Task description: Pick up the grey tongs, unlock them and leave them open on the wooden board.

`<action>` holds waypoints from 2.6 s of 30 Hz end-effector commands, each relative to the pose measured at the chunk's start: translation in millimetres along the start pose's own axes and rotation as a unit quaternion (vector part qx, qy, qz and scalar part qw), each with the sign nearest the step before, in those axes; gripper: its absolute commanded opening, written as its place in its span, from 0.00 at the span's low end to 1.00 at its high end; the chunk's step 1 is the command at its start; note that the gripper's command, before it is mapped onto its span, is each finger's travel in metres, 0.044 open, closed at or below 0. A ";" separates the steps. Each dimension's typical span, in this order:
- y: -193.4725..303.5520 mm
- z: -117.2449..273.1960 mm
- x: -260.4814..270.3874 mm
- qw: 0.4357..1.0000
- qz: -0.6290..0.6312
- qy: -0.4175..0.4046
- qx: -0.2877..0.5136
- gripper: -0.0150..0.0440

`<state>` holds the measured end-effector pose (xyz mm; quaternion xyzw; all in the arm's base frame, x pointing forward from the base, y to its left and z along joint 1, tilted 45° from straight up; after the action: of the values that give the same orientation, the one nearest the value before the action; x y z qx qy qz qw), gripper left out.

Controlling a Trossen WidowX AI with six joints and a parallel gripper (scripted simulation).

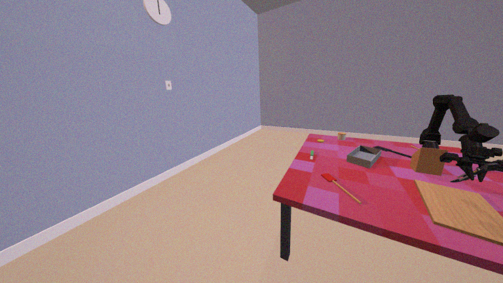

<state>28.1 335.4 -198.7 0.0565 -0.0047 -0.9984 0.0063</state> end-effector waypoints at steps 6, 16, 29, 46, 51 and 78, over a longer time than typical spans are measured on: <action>-7.7 -7.1 -0.5 0.999 -0.003 -0.008 0.052 0.00; -9.0 -11.8 -1.2 0.993 -0.003 -0.015 0.113 0.00; -8.7 -12.9 -2.4 0.981 -0.004 -0.024 0.192 0.00; -5.4 -5.4 -4.6 0.955 -0.006 -0.035 0.295 0.00; -4.0 -1.6 -5.5 0.945 -0.007 -0.037 0.324 0.00; 6.4 -9.2 -5.5 0.936 -0.009 -0.040 0.350 0.00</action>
<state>34.6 331.4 -202.8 0.0156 -0.3574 -0.9336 -0.0210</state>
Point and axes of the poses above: the point midway between the two fingers, 35 mm back from their tips, its own z axis back along the fingers, its own x axis across the jaws, y = z × x, the point moved 3 cm from there along z, back along the fingers, and after that the axes turned 6 degrees about z, right-handed, at the moved point
